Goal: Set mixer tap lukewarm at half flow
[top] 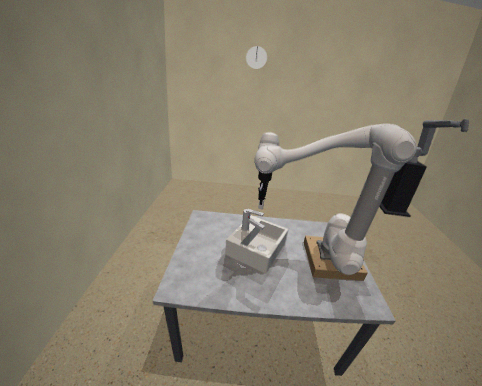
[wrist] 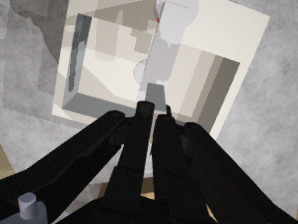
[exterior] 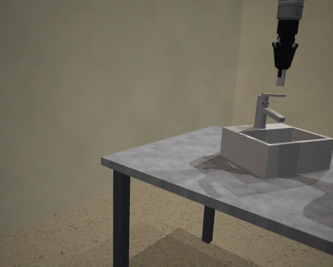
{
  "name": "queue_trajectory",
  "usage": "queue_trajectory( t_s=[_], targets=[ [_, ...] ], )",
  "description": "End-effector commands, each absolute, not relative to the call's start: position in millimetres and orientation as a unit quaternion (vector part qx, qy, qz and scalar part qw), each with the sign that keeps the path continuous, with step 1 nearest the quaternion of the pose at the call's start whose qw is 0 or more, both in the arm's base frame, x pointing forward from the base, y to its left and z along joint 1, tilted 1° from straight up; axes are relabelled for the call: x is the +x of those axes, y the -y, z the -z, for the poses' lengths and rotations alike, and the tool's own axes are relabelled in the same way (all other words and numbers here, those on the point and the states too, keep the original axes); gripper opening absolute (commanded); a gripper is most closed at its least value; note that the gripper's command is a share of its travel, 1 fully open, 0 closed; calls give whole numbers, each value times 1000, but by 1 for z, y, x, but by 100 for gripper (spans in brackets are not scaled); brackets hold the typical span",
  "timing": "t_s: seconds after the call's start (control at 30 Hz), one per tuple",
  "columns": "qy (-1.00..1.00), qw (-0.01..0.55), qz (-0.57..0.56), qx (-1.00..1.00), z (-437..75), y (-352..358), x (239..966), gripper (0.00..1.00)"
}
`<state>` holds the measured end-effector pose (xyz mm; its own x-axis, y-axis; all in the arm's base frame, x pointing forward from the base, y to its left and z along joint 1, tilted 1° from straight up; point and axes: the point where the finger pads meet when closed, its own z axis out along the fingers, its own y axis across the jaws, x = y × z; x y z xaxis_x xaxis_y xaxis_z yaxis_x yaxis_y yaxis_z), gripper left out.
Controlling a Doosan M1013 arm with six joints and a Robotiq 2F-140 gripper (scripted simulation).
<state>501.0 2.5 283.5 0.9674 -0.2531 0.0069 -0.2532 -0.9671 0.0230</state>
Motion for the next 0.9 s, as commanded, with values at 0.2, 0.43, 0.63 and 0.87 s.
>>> queue_trajectory(
  t_s=[0.2,0.43,0.63,0.87],
  targets=[
    [-75,11,0,997,-288,-3,501,0],
    [-283,15,3,959,-294,-3,501,0],
    [-415,20,6,910,-300,-3,501,0],
    [-595,24,11,803,-306,-3,501,0]
  ],
)
